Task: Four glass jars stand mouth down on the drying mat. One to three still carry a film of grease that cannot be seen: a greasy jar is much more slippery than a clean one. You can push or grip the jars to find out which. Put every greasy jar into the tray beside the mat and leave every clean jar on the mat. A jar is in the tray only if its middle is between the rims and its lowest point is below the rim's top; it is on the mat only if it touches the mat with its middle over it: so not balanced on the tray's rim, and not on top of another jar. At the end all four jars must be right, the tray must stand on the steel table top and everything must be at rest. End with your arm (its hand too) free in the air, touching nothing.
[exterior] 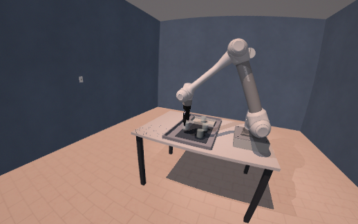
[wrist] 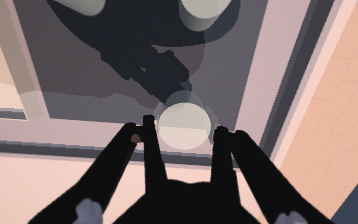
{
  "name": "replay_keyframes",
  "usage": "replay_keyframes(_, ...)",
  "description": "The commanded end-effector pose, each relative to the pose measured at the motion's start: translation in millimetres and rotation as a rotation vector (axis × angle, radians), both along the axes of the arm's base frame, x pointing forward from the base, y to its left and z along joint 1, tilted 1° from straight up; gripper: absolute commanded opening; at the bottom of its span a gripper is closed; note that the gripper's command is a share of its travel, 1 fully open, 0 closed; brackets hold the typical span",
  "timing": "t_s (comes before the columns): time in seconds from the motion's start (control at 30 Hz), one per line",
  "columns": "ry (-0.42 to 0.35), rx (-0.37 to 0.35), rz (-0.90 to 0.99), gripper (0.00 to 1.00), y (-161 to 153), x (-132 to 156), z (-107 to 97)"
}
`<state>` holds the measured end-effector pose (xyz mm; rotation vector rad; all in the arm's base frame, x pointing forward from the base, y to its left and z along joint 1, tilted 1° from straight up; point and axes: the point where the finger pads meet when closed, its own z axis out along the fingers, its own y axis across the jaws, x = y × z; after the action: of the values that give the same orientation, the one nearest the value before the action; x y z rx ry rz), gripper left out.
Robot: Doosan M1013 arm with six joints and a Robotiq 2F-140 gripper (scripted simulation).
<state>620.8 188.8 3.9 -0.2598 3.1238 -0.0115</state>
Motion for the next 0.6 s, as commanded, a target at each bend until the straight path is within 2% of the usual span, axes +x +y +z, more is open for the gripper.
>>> replay_keyframes(0.0,0.000,0.000,0.000,0.00,0,0,4)
replay_keyframes(0.57,0.000,0.000,0.000,0.00,0,0,44)
